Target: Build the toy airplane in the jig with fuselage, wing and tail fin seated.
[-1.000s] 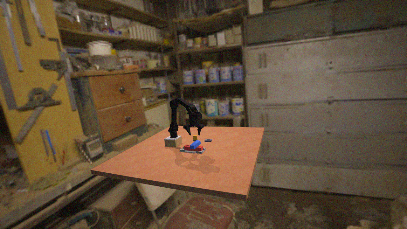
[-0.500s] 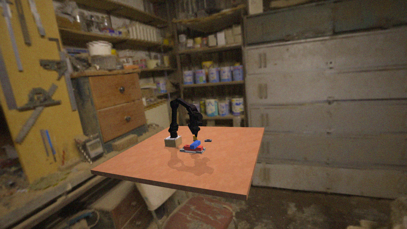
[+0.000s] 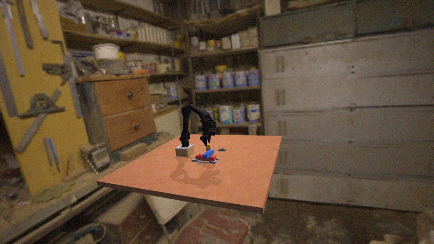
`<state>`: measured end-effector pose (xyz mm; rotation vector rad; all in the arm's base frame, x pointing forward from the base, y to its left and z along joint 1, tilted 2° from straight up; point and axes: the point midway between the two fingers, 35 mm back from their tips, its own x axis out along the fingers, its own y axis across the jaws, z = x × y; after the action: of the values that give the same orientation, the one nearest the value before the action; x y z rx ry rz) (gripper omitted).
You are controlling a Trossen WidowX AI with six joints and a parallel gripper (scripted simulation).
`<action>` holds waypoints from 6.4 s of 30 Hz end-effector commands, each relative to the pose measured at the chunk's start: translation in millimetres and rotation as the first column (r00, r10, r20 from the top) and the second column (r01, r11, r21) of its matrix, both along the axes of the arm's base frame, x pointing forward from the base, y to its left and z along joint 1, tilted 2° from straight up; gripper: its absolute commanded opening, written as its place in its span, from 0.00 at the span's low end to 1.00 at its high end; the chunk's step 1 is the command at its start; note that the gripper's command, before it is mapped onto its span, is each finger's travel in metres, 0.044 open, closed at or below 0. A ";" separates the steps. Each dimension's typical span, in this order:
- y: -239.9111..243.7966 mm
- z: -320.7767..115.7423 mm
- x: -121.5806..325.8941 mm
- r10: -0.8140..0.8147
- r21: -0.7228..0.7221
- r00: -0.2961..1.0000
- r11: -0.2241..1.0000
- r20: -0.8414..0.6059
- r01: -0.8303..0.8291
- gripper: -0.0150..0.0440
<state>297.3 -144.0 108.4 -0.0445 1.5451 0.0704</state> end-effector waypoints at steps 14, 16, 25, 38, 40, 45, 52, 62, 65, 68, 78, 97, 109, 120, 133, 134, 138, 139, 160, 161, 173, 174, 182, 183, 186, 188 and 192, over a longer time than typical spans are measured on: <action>208.6 3.7 -53.9 -0.008 0.013 1.000 1.000 -0.006 0.008 1.00; 228.6 2.2 -71.6 -0.007 0.015 1.000 1.000 -0.008 0.008 1.00; 257.5 -11.1 -104.7 -0.007 0.019 1.000 1.000 -0.011 0.008 1.00; 259.2 -73.7 -104.9 -0.007 0.019 1.000 1.000 -0.011 0.008 1.00; 259.3 -74.7 -104.7 -0.007 0.019 1.000 1.000 -0.011 0.008 1.00; 259.9 -82.5 -104.0 -0.007 0.019 1.000 1.000 -0.011 0.008 1.00; 260.6 -93.9 -103.4 -0.007 0.019 1.000 1.000 -0.011 0.008 1.00; 261.0 -110.3 -103.5 -0.007 0.019 1.000 1.000 -0.011 0.008 1.00; 261.0 -115.1 -103.7 -0.007 0.019 1.000 1.000 -0.011 0.008 1.00; 261.0 -119.9 -104.1 -0.007 0.019 1.000 1.000 -0.011 0.008 1.00; 260.8 -127.0 -104.8 -0.007 0.019 1.000 1.000 -0.012 0.008 0.82; 260.8 -126.5 -104.7 -0.007 0.019 1.000 1.000 -0.012 0.007 0.25; 262.4 -95.1 -100.0 -0.004 0.020 1.000 1.000 -0.015 0.004 0.25; 263.0 -62.1 -97.3 -0.005 0.020 1.000 1.000 -0.013 0.005 0.25; 260.2 -21.4 -100.2 -0.006 0.020 1.000 1.000 -0.011 0.007 0.25; 259.9 -18.2 -100.7 -0.007 0.020 1.000 1.000 -0.011 0.007 0.25; 258.1 -5.5 -103.1 -0.007 0.019 1.000 1.000 -0.011 0.007 0.25; 257.7 -2.3 -103.8 -0.007 0.019 1.000 1.000 -0.011 0.007 0.25; 215.9 -5.5 -81.4 -0.044 0.014 0.999 0.999 -0.008 0.045 0.25; 213.1 -6.2 -80.1 -0.047 0.014 0.999 0.999 -0.008 0.047 0.25; 177.6 -14.7 -68.1 -0.073 0.010 0.997 0.997 -0.008 0.073 0.25; 174.5 -15.4 -67.4 -0.075 0.010 0.997 0.997 -0.008 0.075 0.25; 149.6 -21.1 -63.2 -0.092 0.008 0.996 0.996 -0.008 0.092 0.25; 146.4 -21.8 -62.8 -0.095 0.008 0.995 0.995 -0.008 0.095 0.25; 136.9 -23.9 -62.1 -0.101 0.007 0.995 0.995 -0.009 0.101 0.25; 130.5 -25.4 -61.9 -0.105 0.006 0.994 0.994 -0.009 0.105 0.25; 117.7 -28.3 -61.9 -0.114 0.005 0.993 0.993 -0.009 0.114 0.25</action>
<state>235.1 -18.9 82.2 0.0476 1.5545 -0.0162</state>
